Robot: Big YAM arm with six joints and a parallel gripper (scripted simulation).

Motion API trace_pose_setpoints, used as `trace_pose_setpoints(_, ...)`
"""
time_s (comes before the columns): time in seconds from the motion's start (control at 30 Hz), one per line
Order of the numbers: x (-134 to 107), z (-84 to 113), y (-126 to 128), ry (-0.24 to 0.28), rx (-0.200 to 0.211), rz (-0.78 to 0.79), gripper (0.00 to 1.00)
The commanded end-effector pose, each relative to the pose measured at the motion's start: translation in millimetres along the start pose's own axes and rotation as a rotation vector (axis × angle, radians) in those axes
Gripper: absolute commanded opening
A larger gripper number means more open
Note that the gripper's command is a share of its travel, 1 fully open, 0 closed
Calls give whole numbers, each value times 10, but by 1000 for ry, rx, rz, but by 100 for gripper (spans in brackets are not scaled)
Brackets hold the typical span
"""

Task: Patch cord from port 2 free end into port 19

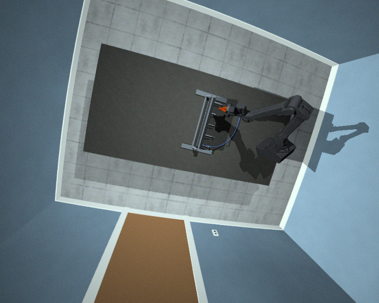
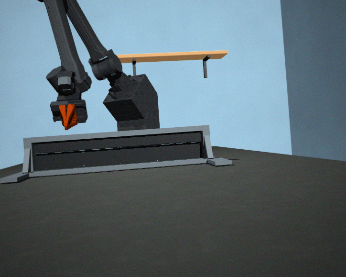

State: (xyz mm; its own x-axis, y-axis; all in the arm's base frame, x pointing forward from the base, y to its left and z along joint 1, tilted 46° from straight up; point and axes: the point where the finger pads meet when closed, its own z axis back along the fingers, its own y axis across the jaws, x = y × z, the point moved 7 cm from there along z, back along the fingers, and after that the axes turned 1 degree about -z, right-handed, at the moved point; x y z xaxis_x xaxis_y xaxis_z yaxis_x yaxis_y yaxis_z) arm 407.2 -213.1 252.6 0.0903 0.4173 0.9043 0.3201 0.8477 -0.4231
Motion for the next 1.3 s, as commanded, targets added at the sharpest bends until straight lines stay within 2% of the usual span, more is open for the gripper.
trace_pose_setpoints(0.0,140,54,-78,-39,-25,23,0)
trace_pose_setpoints(0.53,238,41,-131,-66,-39,29,0)
trace_pose_setpoints(1.27,270,18,-150,-71,-42,31,0)
